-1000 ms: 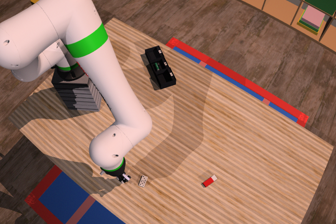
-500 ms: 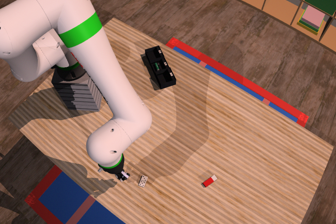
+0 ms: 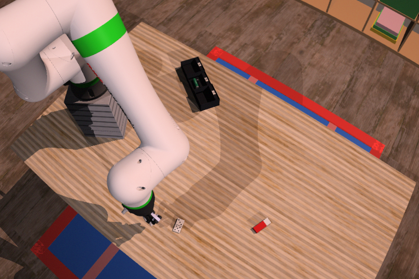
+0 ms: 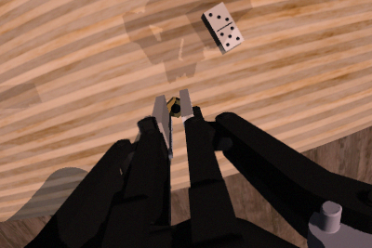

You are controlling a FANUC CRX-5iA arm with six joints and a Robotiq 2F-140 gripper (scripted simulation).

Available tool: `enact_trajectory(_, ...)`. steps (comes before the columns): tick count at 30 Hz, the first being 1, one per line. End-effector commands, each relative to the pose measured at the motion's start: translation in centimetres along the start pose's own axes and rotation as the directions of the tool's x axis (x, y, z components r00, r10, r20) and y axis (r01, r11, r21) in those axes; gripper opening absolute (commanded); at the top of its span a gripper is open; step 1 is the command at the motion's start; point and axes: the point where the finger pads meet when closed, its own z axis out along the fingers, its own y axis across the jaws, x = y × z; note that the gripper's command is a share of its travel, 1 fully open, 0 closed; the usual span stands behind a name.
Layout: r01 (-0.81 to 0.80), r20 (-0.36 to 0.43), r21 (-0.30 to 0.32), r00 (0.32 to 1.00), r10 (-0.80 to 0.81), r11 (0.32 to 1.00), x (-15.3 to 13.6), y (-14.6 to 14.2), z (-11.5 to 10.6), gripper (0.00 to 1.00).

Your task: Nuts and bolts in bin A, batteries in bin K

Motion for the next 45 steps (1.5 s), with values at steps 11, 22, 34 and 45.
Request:
enact_trajectory(11,0.000,0.000,0.000,1.000,0.000,1.000,4.8,-2.5,-0.2,0.16)
enact_trajectory(22,0.000,0.000,0.000,1.000,0.000,1.000,9.6,-4.9,-0.2,0.16)
enact_trajectory(34,0.000,0.000,0.000,1.000,0.000,1.000,16.0,-8.3,-0.2,0.16)
enact_trajectory(45,0.000,0.000,0.000,1.000,0.000,1.000,20.8,-10.7,-0.2,0.16)
